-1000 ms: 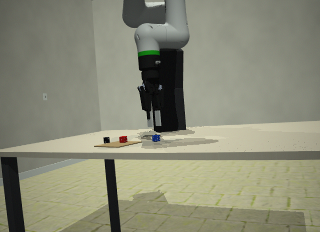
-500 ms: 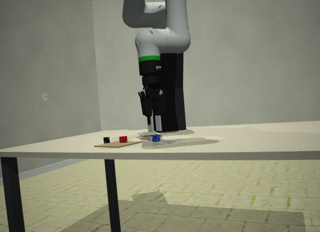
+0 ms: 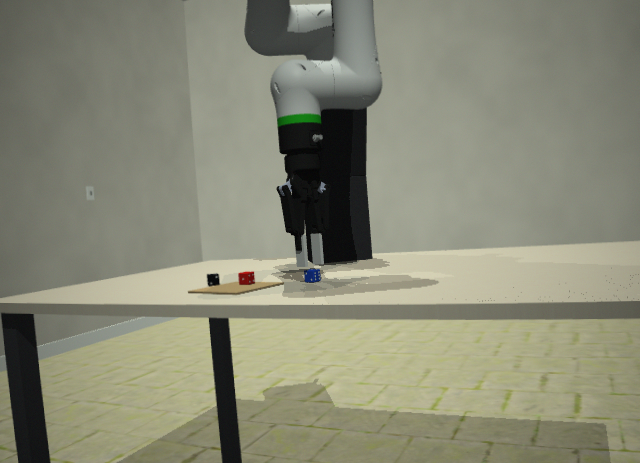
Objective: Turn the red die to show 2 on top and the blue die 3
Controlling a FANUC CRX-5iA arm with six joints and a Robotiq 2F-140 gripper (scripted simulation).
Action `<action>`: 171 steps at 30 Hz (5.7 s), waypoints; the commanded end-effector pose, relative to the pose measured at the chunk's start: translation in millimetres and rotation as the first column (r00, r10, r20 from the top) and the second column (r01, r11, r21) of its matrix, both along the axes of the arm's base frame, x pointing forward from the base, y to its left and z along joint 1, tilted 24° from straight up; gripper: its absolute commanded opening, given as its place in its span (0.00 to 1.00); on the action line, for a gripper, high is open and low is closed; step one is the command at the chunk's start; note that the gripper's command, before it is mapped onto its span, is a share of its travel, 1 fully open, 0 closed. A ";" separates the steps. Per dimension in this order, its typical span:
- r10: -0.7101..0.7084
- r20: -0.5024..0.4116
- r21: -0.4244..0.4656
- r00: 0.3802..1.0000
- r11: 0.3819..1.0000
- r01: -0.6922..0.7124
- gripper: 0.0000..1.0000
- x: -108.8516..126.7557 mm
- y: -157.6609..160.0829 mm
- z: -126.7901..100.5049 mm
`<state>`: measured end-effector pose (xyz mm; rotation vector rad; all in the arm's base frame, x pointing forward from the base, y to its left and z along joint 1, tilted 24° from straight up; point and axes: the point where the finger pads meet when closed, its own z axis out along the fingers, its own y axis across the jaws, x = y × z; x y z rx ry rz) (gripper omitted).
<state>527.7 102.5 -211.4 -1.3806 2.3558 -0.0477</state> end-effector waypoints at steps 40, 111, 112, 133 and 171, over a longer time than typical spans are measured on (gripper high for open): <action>0.000 0.000 0.000 1.000 1.000 0.000 0.25 1.0 0.4 -2.4; 0.000 0.000 0.000 1.000 1.000 0.000 0.13 11.3 5.3 -28.5; 0.000 0.000 0.000 1.000 1.000 0.000 0.13 11.3 5.3 -28.5; 0.000 0.000 0.000 1.000 1.000 0.000 0.13 11.3 5.3 -28.5; 0.001 0.001 -0.001 1.000 1.000 -0.001 0.13 -23.9 -12.4 63.4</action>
